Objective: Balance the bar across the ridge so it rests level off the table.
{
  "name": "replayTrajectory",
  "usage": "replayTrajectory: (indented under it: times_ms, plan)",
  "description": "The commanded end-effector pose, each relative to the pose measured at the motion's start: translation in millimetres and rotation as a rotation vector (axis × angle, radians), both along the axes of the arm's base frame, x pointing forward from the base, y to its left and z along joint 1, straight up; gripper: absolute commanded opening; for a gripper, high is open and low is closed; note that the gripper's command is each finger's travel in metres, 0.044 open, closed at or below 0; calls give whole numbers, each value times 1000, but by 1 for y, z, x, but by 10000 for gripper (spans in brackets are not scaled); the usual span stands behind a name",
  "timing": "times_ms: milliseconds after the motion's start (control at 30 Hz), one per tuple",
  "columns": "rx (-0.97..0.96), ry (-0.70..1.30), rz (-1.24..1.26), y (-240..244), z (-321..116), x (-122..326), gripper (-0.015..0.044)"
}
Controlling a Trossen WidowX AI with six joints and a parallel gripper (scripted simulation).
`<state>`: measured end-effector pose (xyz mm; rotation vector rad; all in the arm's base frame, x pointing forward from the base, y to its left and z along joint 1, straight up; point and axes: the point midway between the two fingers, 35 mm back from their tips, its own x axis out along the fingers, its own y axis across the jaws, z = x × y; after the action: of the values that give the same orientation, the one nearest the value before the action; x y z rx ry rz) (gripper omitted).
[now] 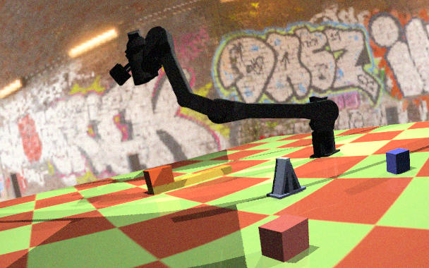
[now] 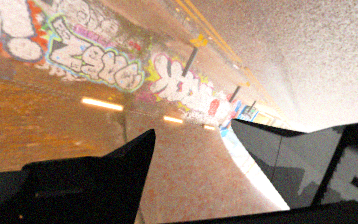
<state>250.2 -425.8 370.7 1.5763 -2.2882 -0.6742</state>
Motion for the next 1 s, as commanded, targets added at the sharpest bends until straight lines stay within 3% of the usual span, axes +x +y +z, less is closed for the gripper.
replayTrajectory:
  times_ms: [0,100,633,767,967]
  plan:
    - [-3,-4,-2,0,1,-1,374]
    - [-52,-65,-22,-1,20,-23,315]
    - [-395,-396,-43,7,114,-116,315]
    - [-488,-474,27,22,138,-120,315]
    - [-662,-603,11,37,172,-164,315]
